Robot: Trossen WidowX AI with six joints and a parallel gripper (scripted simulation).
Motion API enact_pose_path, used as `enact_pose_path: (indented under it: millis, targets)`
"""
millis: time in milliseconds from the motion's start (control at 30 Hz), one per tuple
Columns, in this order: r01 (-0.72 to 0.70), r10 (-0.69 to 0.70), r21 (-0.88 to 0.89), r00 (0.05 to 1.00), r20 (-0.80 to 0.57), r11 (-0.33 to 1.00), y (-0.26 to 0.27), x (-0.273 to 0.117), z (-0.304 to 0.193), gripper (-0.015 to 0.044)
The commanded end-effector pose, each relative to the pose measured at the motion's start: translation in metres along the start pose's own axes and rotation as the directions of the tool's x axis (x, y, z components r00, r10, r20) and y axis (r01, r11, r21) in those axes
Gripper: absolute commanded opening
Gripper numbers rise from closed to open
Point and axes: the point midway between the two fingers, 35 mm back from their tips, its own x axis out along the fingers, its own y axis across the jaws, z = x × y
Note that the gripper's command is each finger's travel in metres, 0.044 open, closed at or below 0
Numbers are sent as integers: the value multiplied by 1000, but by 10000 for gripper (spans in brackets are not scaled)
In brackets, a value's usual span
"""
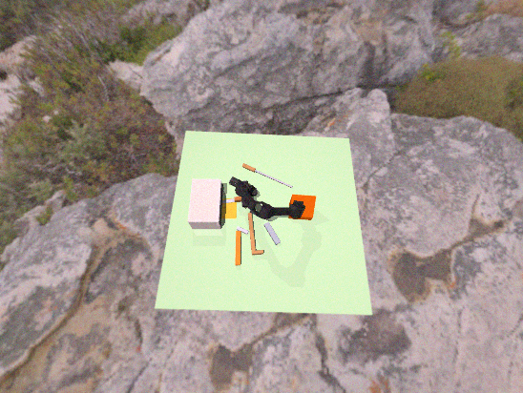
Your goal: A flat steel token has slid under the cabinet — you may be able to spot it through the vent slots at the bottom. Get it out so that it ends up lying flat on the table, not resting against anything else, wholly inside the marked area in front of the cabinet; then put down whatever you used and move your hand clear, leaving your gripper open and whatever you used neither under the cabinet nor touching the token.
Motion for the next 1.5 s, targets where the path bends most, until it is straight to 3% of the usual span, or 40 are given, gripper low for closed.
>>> enact_pose_path:
  millis: [0,1467]
  targets:
    - [-2,2,-4,1000,-3,1000,0,0,-8,0]
    - [-1,1,-5,1000,-5,1000,-3,-1,-52,0]
